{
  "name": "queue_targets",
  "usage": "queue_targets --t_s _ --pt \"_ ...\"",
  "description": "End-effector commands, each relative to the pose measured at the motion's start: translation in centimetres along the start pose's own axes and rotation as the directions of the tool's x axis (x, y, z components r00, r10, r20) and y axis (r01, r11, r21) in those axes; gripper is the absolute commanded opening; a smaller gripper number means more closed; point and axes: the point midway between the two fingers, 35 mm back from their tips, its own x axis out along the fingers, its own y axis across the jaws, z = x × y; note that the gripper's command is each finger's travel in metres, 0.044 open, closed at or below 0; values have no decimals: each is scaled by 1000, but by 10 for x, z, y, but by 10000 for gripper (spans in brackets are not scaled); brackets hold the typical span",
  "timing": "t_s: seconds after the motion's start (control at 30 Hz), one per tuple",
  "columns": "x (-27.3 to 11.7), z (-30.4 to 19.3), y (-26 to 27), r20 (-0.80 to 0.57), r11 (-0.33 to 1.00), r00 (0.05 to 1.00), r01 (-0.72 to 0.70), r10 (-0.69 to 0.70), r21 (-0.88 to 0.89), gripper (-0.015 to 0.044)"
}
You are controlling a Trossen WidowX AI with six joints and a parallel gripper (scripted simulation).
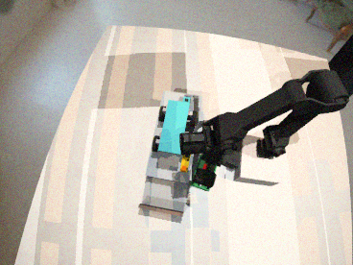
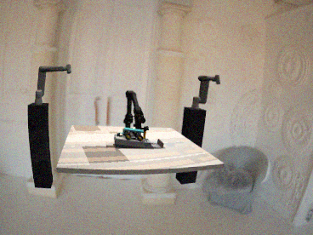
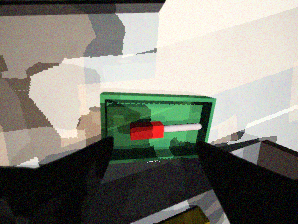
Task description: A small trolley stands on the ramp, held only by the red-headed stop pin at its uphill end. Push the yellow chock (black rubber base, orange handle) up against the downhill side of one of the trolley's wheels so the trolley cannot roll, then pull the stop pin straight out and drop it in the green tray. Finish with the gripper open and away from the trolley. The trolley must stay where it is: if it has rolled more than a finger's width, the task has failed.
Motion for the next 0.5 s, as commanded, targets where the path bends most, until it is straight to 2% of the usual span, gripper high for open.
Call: queue_targets --t_s 0.0,0.03,0.47 --pt "-12 0 -2 -2 1000 1000 4 -4 -4 419" --pt "-16 0 -3 -1 1000 1000 4 -4 -4 440" --pt "-56 1 -10 -2 1000 1000 4 -4 -4 440"
